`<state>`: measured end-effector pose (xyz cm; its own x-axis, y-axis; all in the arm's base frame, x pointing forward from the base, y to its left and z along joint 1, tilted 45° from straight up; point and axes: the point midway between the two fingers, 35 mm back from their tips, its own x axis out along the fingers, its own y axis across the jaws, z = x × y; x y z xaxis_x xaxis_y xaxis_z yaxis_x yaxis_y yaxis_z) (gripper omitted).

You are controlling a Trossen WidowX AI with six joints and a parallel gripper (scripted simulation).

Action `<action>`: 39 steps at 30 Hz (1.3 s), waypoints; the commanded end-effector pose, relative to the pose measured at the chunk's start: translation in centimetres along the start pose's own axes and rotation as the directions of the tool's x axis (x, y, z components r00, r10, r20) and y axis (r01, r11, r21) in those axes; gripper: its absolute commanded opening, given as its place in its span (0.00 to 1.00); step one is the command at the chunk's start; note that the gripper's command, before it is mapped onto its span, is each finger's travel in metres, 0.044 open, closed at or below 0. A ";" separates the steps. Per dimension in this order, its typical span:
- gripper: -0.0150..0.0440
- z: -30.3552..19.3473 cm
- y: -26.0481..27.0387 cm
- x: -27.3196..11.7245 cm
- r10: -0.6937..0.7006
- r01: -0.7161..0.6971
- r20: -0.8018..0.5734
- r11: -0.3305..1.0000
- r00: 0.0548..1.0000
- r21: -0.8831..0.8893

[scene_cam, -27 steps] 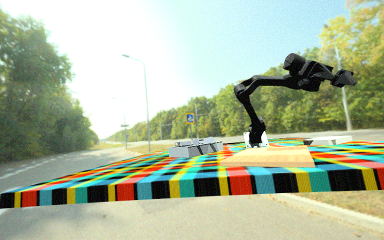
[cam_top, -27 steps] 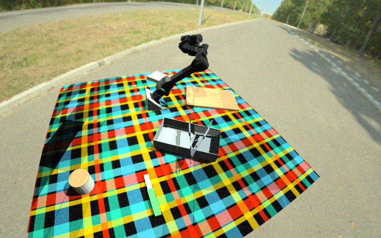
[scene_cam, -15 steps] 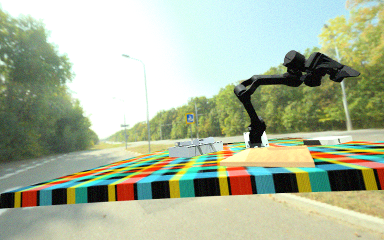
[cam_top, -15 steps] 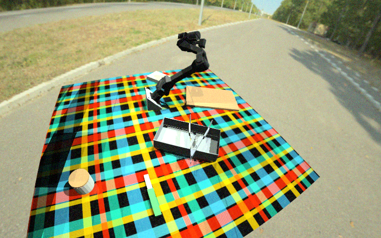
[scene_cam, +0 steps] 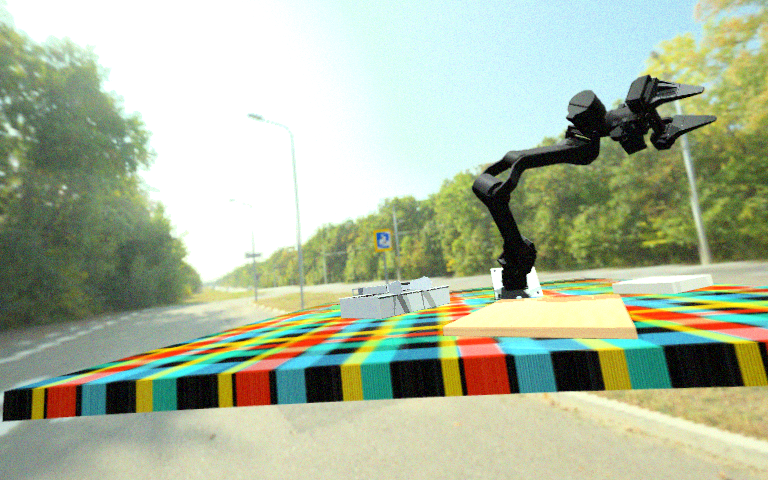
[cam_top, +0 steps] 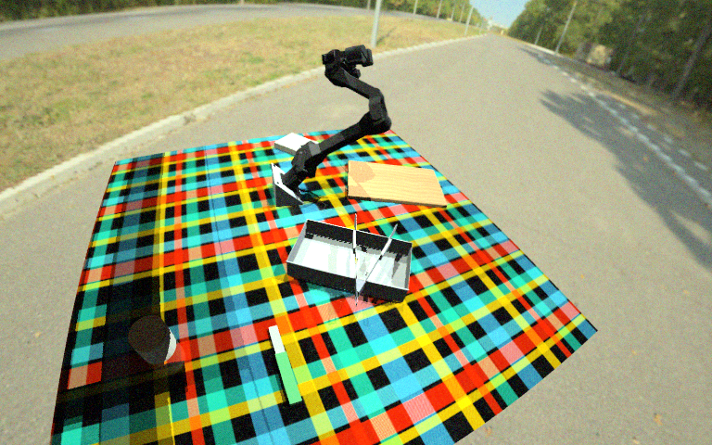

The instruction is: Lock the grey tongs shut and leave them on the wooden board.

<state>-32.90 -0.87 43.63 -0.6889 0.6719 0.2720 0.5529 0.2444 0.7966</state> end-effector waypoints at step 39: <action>1.00 -16.8 -7.0 -41.8 -0.593 -0.214 -0.802 0.794 -0.071 -0.569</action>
<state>-19.52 -39.80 36.80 -0.7529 -0.6582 -0.0016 0.2644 -0.3047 0.9150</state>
